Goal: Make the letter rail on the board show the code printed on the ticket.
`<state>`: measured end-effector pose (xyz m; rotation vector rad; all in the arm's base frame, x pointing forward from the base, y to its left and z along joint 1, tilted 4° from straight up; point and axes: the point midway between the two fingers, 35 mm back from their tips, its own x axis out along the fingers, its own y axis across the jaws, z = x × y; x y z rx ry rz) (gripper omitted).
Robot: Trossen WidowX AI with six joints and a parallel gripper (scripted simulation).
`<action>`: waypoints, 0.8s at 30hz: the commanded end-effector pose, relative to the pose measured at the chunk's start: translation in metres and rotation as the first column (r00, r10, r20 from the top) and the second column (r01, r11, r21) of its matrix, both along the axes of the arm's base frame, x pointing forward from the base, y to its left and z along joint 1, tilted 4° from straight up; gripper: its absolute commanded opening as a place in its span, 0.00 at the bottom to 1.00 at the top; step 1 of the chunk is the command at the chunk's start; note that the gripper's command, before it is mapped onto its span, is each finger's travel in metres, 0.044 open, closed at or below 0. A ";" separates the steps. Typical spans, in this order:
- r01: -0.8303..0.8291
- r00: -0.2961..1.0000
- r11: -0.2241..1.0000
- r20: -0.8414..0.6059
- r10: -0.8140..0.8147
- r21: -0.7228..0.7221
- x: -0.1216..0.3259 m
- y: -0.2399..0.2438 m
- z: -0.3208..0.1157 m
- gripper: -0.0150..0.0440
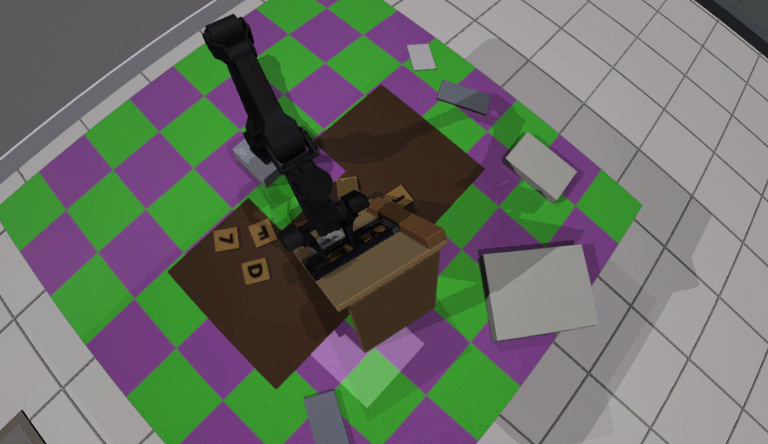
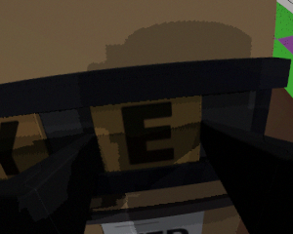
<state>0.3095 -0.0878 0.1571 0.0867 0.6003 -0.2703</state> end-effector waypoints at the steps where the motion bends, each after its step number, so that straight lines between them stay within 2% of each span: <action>1: 0.004 1.000 1.000 0.001 -0.004 0.001 0.000 0.002 0.000 0.25; 24: 0.004 1.000 1.000 0.002 -0.004 0.002 0.004 0.013 0.000 0.25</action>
